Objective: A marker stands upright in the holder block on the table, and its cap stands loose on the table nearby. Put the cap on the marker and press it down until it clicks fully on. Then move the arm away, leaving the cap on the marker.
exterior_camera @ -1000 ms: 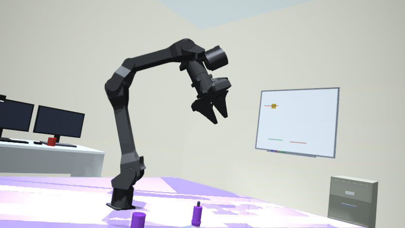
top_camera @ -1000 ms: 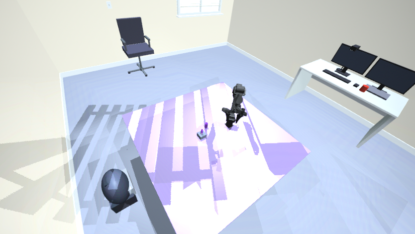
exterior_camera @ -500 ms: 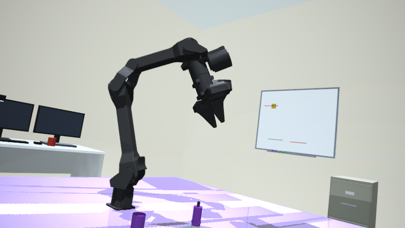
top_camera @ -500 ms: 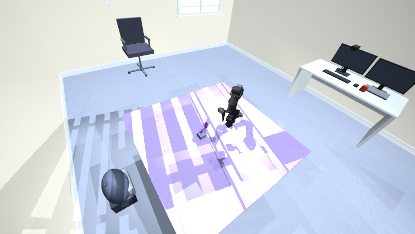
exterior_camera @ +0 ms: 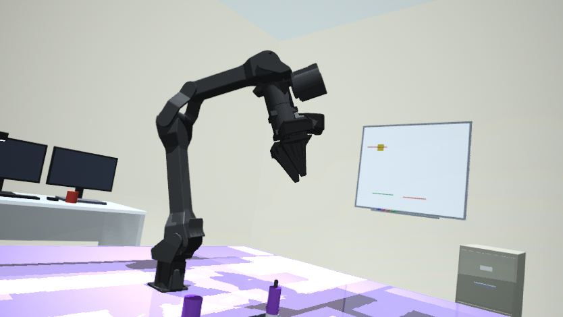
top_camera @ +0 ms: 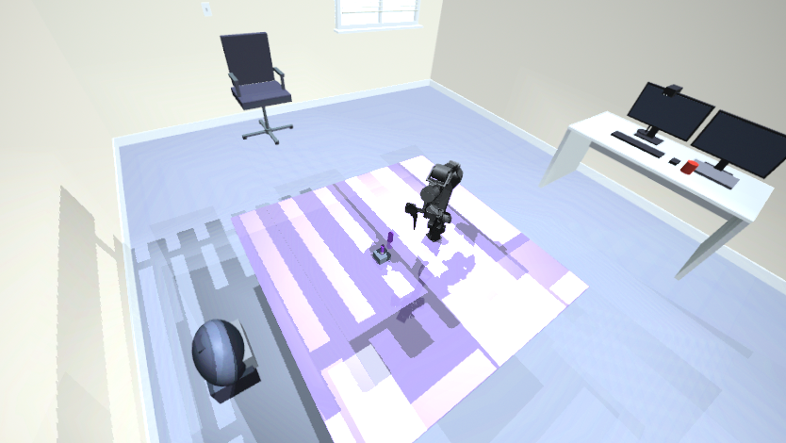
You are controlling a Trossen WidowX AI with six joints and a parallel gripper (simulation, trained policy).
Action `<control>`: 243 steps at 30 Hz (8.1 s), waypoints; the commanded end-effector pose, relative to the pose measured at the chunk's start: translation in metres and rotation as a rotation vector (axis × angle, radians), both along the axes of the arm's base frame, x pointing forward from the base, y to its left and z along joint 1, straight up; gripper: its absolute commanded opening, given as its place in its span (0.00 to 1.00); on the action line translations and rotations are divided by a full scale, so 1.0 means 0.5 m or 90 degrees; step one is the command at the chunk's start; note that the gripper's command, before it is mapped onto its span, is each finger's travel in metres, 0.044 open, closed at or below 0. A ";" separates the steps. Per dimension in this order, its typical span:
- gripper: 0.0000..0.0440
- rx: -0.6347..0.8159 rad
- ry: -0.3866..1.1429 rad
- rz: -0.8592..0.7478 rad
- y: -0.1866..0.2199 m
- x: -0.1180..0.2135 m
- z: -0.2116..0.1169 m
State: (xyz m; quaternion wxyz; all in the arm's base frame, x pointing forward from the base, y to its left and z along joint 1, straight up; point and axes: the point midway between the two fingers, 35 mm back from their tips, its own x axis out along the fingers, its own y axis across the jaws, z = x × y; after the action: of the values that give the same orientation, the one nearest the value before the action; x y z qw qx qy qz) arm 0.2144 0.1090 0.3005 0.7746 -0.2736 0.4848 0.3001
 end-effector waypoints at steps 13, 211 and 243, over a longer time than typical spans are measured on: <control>0.76 -0.015 0.056 -0.079 -0.064 0.031 -0.027; 0.14 -0.092 0.238 -0.235 -0.420 0.120 -0.335; 0.05 -0.081 0.249 -0.210 -0.266 0.212 -0.245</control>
State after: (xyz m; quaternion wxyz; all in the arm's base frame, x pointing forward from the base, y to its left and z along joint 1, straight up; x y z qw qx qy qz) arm 0.3186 -0.0310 0.1754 0.6890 -0.1788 0.6777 0.1844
